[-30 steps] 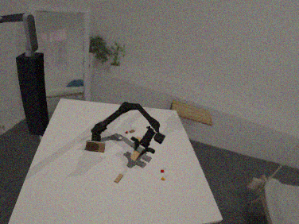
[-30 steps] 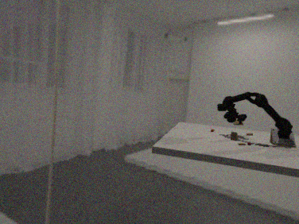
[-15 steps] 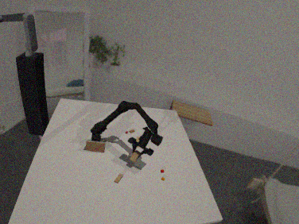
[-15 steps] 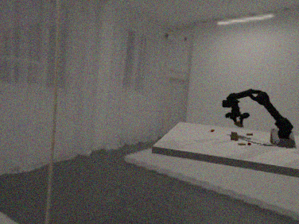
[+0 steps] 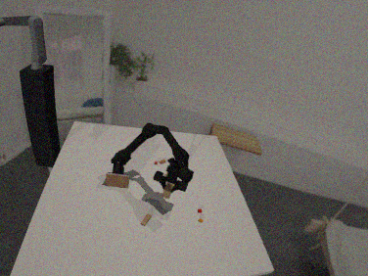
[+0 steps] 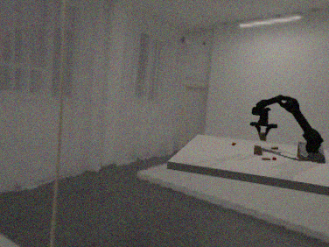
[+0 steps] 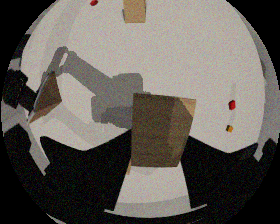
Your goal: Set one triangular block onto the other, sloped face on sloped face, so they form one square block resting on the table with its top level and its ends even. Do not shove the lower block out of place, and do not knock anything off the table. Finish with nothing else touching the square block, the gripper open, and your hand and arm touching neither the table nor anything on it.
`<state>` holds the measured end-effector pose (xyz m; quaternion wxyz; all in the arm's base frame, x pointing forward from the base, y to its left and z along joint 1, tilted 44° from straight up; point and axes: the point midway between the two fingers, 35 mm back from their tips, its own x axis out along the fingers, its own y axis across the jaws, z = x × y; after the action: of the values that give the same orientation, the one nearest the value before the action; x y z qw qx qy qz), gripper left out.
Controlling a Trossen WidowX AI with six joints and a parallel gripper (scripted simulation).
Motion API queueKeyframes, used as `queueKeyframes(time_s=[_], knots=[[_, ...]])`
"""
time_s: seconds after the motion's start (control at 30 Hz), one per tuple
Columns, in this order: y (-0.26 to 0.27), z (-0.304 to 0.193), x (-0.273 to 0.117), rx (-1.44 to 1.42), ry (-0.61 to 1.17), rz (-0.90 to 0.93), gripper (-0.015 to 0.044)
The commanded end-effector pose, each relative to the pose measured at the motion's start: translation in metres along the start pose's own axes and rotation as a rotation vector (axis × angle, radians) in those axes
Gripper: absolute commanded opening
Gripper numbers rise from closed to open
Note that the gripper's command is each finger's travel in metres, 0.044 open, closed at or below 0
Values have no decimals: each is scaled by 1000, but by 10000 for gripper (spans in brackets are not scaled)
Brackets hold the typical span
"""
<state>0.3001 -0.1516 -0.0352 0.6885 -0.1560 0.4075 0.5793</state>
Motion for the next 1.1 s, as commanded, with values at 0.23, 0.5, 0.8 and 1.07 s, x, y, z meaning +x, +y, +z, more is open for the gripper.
queueKeyframes(time_s=[0.23, 0.5, 0.8, 1.07], knots=[[2, 16, -7, -24, -34, -16, 0], [9, 50, -22, -24, -34, -16, 0], [22, 89, -38, -23, -35, -15, 0], [38, 122, -50, -23, -38, -13, 0]])
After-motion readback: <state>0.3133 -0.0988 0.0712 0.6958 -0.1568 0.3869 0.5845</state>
